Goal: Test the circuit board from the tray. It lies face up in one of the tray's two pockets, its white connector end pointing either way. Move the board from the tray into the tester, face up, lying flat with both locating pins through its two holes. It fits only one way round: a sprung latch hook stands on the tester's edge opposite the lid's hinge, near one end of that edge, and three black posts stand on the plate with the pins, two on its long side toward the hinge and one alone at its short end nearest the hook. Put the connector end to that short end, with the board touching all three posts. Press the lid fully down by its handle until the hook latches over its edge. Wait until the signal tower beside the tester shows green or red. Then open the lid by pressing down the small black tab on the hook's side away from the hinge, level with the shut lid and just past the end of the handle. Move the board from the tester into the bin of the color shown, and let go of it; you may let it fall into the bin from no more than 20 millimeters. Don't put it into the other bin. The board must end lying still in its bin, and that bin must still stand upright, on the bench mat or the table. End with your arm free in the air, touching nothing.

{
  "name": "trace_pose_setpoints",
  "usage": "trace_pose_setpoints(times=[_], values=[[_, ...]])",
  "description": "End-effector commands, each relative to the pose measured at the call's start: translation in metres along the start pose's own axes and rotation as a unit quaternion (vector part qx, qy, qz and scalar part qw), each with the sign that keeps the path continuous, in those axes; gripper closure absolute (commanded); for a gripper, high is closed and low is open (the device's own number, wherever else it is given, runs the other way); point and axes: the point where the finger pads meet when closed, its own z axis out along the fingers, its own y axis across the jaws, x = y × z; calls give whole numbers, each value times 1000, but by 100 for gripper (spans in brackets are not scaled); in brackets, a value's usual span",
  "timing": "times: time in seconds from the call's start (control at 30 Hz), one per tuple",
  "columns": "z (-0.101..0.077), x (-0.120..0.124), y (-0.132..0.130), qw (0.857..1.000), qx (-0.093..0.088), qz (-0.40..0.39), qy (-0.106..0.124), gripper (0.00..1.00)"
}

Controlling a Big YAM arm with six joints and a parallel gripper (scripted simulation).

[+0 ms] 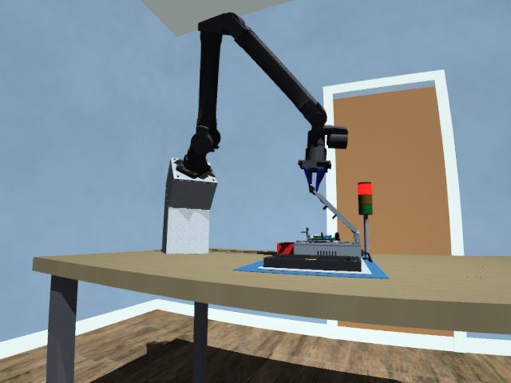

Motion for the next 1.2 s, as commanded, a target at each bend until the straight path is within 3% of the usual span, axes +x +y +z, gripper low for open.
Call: trace_pose_setpoints(times=[0.0,0.1,0.2,0.23,0.37,0.83,1.17], values=[[-53,3,-59,998,65,11,-10,100],[-56,3,-65,997,72,15,-11,100],[-48,-5,-66,999,51,1,-8,100],[-54,-2,-73,998,67,12,-10,100],[-53,-5,-79,998,61,7,-9,100],[-64,-5,-102,998,62,8,-10,100],[-62,10,-124,998,55,21,-3,100]])
